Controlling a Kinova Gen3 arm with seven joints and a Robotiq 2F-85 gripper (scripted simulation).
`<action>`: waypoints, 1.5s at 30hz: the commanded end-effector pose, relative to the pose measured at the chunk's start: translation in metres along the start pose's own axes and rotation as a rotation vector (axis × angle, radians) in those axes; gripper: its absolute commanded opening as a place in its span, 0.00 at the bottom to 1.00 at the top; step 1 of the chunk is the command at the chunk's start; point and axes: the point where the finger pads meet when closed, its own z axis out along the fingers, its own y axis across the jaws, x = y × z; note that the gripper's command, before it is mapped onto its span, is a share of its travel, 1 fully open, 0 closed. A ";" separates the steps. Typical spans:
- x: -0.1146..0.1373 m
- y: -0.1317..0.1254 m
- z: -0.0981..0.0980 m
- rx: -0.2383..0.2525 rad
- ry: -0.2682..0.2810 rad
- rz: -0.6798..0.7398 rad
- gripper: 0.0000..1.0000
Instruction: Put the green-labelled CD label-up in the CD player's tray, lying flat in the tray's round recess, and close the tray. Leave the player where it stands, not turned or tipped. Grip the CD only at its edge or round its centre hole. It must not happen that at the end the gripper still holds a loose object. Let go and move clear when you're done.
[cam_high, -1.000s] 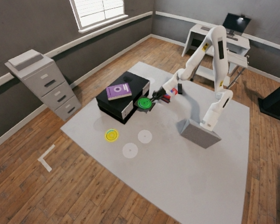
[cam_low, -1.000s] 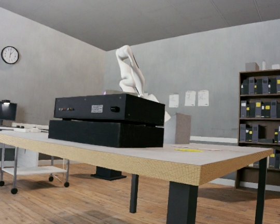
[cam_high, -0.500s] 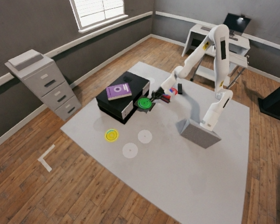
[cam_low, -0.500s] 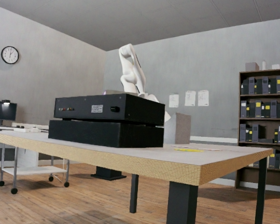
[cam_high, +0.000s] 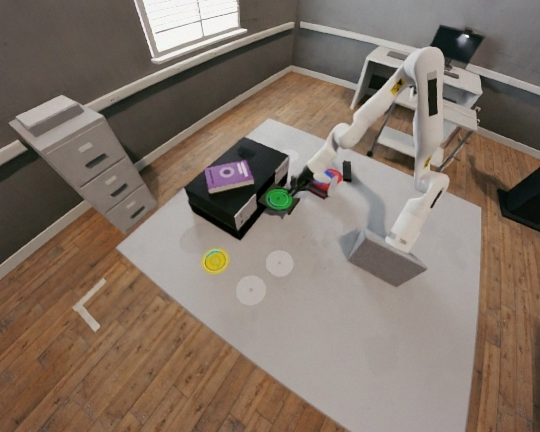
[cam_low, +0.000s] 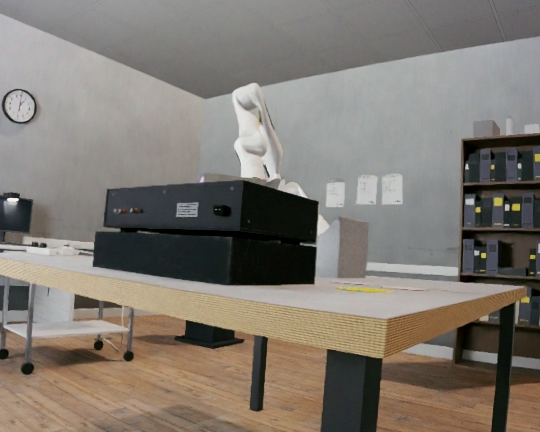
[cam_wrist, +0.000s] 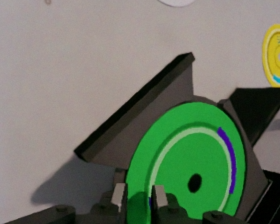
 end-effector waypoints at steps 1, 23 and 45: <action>0.000 0.004 0.000 0.011 -0.002 -0.005 0.24; 0.000 0.005 0.000 0.064 -0.002 -0.005 0.24; 0.000 0.005 0.000 0.066 -0.002 -0.005 0.24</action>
